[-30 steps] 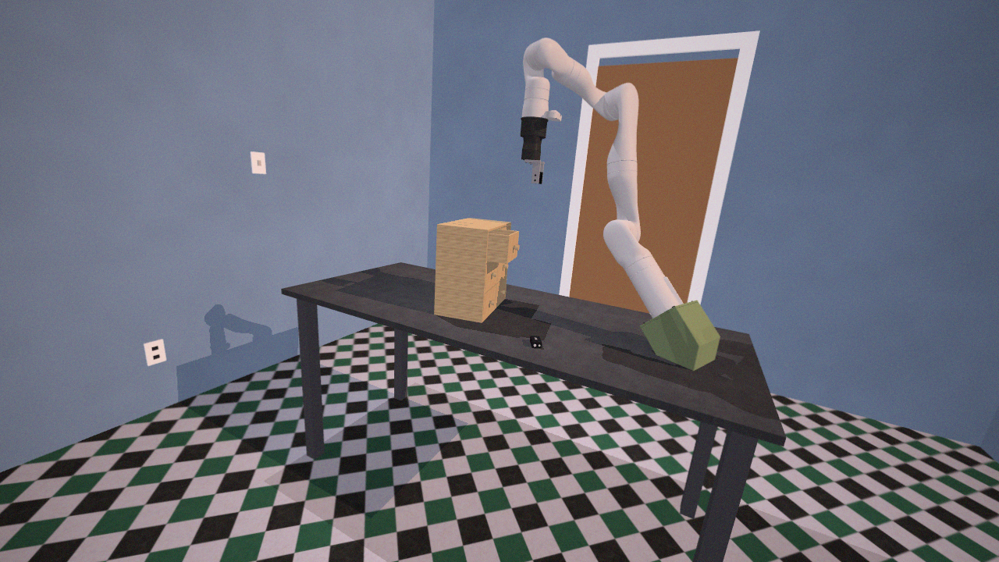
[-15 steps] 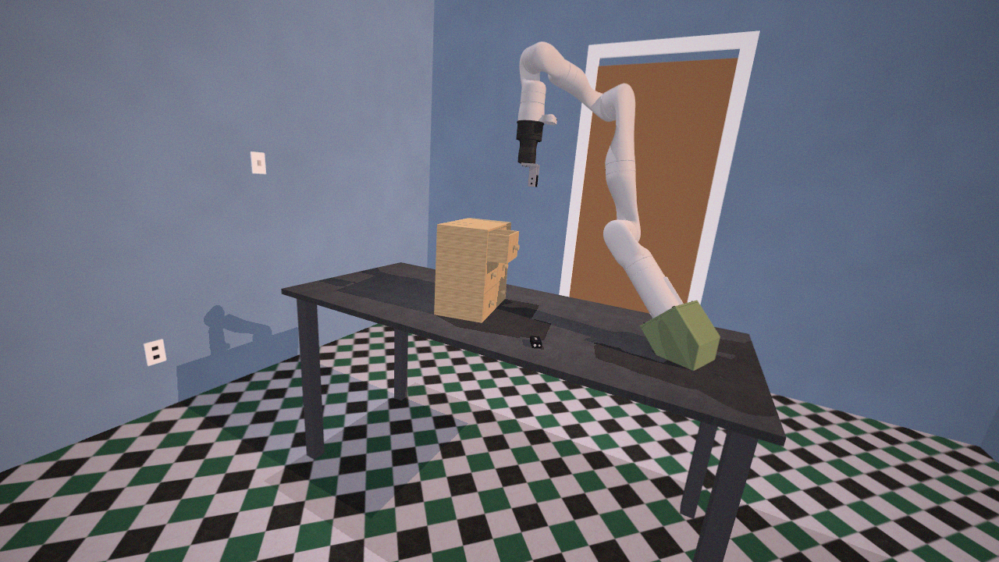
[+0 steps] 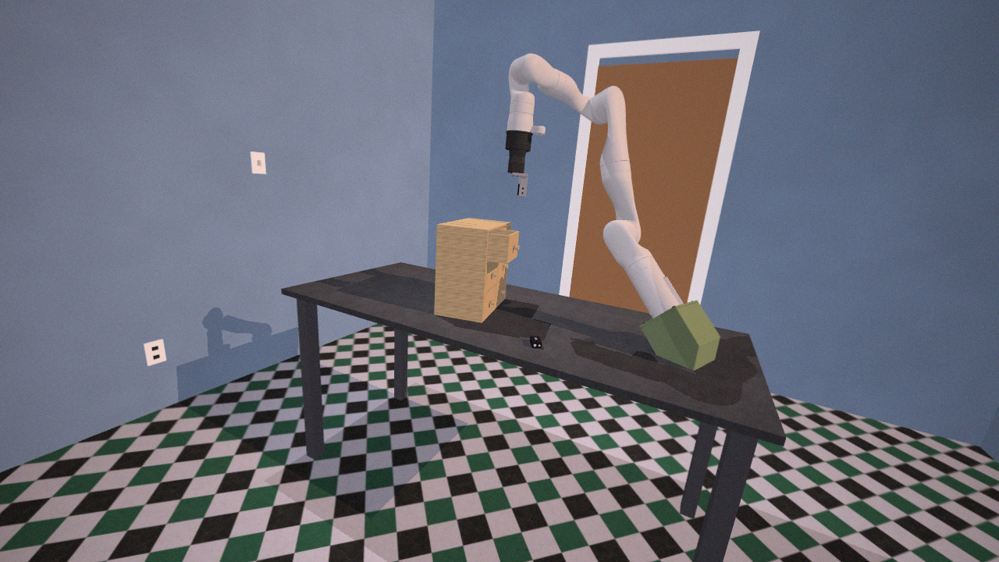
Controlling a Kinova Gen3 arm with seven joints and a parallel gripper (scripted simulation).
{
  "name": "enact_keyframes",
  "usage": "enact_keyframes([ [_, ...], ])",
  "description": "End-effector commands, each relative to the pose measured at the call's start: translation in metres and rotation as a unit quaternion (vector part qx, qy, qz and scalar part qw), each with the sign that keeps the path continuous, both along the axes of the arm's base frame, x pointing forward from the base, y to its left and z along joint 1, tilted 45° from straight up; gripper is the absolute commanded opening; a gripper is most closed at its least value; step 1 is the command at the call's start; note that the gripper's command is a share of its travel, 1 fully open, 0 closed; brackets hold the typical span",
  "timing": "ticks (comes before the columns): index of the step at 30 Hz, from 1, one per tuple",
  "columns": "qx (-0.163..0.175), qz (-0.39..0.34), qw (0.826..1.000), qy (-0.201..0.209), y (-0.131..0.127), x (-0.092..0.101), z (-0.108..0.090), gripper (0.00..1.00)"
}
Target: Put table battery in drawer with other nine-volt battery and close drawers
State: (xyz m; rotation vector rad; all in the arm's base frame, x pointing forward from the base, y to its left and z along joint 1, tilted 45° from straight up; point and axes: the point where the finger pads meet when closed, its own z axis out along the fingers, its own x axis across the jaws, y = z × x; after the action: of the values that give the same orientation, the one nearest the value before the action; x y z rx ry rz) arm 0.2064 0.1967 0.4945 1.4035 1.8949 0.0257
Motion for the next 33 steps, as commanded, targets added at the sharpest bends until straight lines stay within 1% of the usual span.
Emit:
enact_keyframes([
  [1,-0.007,0.005,1.0,0.014,-0.006,0.013,-0.002,1.0],
  [4,-0.021,0.025,0.999,0.025,-0.009,0.025,-0.004,1.0],
  [6,-0.021,0.025,0.999,0.025,-0.009,0.025,-0.004,1.0],
  [13,-0.052,0.065,0.995,0.049,-0.014,0.05,-0.006,1.0],
  [19,-0.071,0.091,0.991,0.064,-0.017,0.065,-0.008,1.0],
  [33,-0.088,0.115,0.986,0.078,-0.02,0.08,-0.01,1.0],
])
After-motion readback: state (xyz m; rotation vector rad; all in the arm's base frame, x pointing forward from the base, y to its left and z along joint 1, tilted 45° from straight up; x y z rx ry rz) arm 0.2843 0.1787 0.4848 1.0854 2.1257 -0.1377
